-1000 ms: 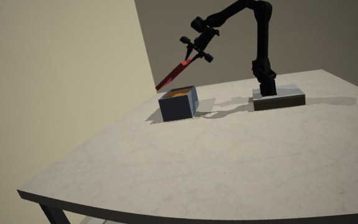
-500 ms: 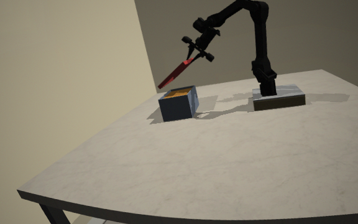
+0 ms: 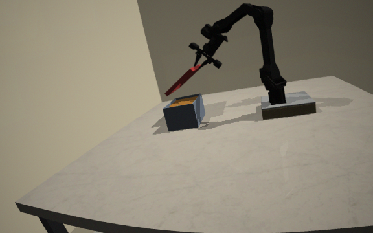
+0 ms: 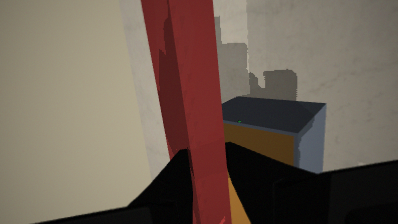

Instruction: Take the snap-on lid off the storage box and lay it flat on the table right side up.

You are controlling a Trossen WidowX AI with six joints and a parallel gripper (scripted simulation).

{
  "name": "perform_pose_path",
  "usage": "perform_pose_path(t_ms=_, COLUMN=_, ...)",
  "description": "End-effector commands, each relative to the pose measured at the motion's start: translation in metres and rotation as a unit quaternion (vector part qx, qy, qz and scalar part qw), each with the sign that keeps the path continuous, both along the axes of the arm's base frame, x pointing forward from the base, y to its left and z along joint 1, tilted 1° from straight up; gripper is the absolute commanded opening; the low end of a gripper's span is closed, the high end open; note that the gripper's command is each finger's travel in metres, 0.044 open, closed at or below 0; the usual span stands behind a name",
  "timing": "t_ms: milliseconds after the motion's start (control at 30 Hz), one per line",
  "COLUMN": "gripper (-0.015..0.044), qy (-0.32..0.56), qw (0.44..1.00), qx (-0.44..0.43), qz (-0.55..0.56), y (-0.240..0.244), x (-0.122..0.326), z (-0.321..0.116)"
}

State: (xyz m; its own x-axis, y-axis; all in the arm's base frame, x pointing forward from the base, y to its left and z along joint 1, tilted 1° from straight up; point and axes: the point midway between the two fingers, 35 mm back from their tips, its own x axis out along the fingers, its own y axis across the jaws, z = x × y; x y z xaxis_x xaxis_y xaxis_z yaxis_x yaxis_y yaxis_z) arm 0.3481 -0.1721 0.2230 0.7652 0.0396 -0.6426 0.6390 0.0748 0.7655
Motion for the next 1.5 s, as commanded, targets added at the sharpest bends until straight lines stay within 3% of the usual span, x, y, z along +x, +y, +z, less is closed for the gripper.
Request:
perform_pose_path(t_ms=0, gripper=0.0, qy=-0.007, qw=1.0, qx=-0.003, qz=0.003, y=-0.007, x=0.001, z=0.005)
perform_pose_path(t_ms=1467, gripper=0.0, qy=-0.006, qw=1.0, qx=-0.007, qz=0.003, y=-0.095, x=0.001, z=0.009)
